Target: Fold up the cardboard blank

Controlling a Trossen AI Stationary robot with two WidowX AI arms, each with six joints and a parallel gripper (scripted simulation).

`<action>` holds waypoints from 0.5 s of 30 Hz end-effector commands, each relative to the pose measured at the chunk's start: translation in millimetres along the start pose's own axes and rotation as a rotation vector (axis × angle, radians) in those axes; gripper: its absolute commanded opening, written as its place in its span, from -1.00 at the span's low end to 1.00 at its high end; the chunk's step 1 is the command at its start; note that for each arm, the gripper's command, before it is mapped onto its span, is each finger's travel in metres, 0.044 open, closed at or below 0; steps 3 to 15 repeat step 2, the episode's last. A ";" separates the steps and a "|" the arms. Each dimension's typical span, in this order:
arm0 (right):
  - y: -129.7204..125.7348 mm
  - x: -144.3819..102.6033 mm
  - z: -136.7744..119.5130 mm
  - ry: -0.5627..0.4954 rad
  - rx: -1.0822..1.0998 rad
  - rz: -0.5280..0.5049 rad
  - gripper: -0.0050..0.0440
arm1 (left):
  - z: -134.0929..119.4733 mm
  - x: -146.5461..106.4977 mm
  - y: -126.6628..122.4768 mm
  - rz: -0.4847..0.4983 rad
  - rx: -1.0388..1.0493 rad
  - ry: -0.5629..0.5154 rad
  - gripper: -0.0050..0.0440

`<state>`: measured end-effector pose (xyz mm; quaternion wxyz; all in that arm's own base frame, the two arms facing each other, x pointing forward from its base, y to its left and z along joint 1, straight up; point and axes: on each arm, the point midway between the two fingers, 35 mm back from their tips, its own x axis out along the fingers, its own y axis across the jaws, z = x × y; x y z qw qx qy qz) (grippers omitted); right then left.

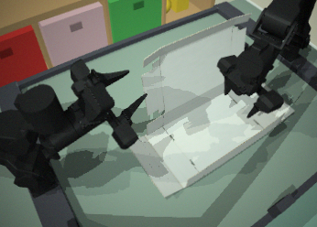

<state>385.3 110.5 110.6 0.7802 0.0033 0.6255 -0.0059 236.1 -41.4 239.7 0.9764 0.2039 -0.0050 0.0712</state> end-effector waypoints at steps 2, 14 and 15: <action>0.7 -11.7 4.7 -0.031 0.002 0.010 0.98 | 3.7 -0.1 2.3 0.006 -0.006 -0.006 0.36; 0.7 -11.7 4.7 -0.031 0.002 0.010 0.98 | 3.7 -0.1 2.3 0.006 -0.006 -0.006 0.36; 0.7 -11.7 4.7 -0.031 0.002 0.010 0.98 | 3.7 -0.1 2.3 0.006 -0.006 -0.006 0.36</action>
